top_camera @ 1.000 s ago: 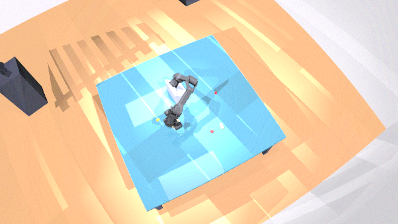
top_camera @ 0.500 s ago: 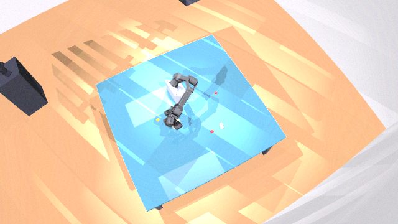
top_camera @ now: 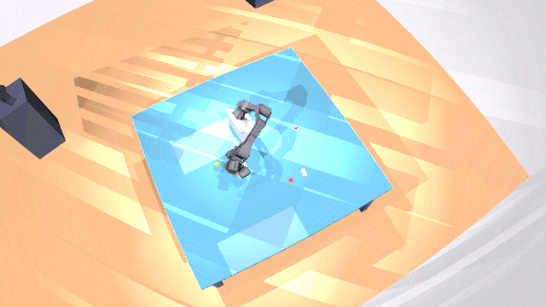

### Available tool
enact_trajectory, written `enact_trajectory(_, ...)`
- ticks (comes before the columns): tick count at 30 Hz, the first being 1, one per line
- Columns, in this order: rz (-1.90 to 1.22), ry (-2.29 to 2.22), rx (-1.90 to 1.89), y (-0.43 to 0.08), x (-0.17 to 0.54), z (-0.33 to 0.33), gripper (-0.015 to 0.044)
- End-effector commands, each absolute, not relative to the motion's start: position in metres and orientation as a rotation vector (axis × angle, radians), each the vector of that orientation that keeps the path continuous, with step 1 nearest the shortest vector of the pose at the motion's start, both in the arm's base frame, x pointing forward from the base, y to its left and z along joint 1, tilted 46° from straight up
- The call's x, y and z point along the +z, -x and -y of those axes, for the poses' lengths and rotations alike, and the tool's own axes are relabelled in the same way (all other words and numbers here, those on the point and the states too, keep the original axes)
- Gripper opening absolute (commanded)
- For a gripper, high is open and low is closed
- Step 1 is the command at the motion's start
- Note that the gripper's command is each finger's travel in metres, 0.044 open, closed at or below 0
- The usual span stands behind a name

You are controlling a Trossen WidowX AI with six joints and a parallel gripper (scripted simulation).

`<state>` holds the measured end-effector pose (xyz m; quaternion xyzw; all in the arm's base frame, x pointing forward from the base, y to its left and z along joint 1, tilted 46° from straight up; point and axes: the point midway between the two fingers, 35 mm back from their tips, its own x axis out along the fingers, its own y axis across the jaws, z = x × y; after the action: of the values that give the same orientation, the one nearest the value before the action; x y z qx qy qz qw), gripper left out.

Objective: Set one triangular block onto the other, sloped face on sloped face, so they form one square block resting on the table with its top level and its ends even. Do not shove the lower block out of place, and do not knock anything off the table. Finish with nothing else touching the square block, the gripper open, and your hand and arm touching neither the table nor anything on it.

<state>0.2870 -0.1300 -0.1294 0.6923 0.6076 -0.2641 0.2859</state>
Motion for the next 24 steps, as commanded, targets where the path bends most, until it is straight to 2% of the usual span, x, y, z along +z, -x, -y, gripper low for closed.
enact_trajectory(1, -1.624, -1.851, -0.706, -0.2871, -0.1293, 0.1301, 0.0000)
enact_trajectory(6, -1.621, -1.858, -0.708, -0.2876, -0.1289, 0.1301, 0.0000)
enact_trajectory(22, -1.625, -1.851, -0.706, -0.2871, -0.1294, 0.1300, 0.0420)
enact_trajectory(24, -1.625, -1.851, -0.706, -0.2871, -0.1294, 0.1300, 0.0440)
